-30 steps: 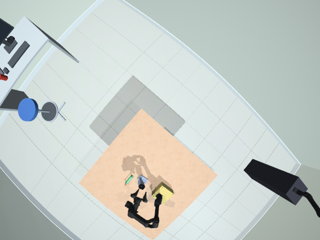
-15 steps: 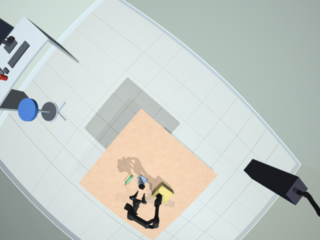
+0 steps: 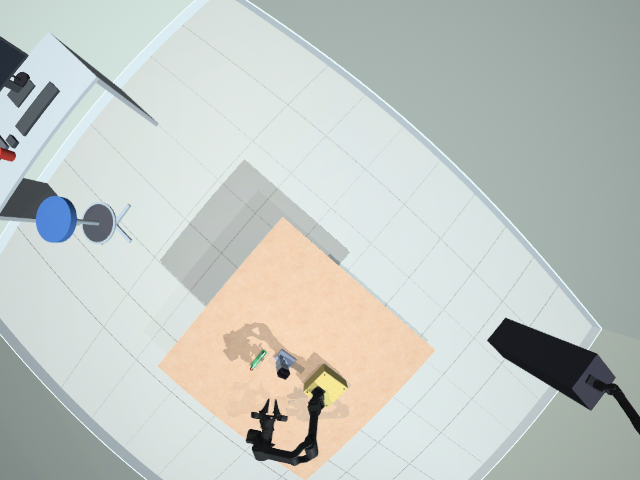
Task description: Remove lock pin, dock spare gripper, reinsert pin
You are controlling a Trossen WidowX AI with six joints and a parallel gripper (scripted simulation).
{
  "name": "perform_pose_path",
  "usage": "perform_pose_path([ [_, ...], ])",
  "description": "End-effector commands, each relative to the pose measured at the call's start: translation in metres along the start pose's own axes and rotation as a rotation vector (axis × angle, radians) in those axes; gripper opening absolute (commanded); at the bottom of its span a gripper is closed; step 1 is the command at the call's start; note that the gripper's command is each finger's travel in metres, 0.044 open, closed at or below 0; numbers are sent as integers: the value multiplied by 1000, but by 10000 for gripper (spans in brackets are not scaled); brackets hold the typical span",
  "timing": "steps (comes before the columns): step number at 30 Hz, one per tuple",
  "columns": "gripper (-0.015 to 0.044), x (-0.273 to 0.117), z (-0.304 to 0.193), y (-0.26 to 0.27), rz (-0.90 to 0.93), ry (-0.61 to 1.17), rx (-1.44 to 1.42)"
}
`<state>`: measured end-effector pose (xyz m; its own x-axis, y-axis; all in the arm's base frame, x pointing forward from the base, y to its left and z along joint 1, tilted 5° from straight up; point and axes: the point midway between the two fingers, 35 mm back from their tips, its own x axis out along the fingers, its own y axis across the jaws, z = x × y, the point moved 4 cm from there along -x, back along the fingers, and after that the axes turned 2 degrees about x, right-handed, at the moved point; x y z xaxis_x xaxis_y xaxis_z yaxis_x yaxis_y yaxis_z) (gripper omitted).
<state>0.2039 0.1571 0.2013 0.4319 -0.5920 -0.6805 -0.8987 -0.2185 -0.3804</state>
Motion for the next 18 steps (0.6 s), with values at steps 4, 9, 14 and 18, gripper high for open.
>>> perform_pose_path([
  [4, 180, 35, 24, -39, 212, -111, 28],
  [9, 180, 85, 42, -89, 380, -290, -12],
  [14, 180, 145, 46, -131, 451, -492, -29],
  [18, 180, 148, 46, -133, 452, -500, -29],
])
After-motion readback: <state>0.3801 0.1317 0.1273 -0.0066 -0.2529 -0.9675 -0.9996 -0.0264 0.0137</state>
